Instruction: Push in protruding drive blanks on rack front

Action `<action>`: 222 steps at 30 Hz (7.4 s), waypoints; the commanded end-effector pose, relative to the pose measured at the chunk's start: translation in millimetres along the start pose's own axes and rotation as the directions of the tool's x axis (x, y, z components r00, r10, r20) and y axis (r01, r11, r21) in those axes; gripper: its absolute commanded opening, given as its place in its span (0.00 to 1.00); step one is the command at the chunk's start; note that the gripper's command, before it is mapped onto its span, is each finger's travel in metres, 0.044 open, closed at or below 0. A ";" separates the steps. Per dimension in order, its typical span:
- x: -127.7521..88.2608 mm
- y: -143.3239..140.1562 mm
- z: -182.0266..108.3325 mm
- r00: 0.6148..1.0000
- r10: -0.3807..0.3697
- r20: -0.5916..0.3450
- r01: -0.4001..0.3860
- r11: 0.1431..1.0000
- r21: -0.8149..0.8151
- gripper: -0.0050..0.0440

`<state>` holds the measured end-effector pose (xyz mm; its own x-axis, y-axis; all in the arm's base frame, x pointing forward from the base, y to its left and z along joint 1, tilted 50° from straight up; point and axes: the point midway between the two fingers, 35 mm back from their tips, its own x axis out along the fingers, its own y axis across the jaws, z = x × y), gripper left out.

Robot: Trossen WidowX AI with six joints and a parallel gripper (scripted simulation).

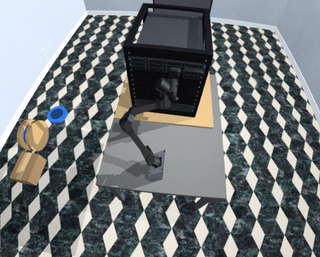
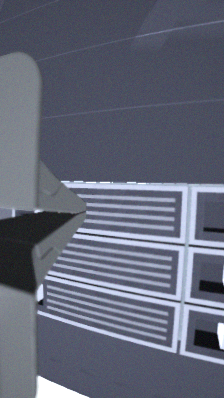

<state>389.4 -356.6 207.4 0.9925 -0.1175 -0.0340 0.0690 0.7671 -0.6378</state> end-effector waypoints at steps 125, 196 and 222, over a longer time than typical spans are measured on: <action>-52.9 -35.0 -47.8 1.000 -0.015 0.010 0.015 1.000 -0.013 0.00; -35.7 -68.4 -102.2 1.000 -0.015 0.010 0.015 1.000 -0.013 0.00; -35.7 -68.4 -102.2 1.000 -0.015 0.010 0.015 1.000 -0.013 0.00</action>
<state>338.2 -466.5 161.0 0.9925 -0.1181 -0.0313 0.0728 0.7775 -0.6246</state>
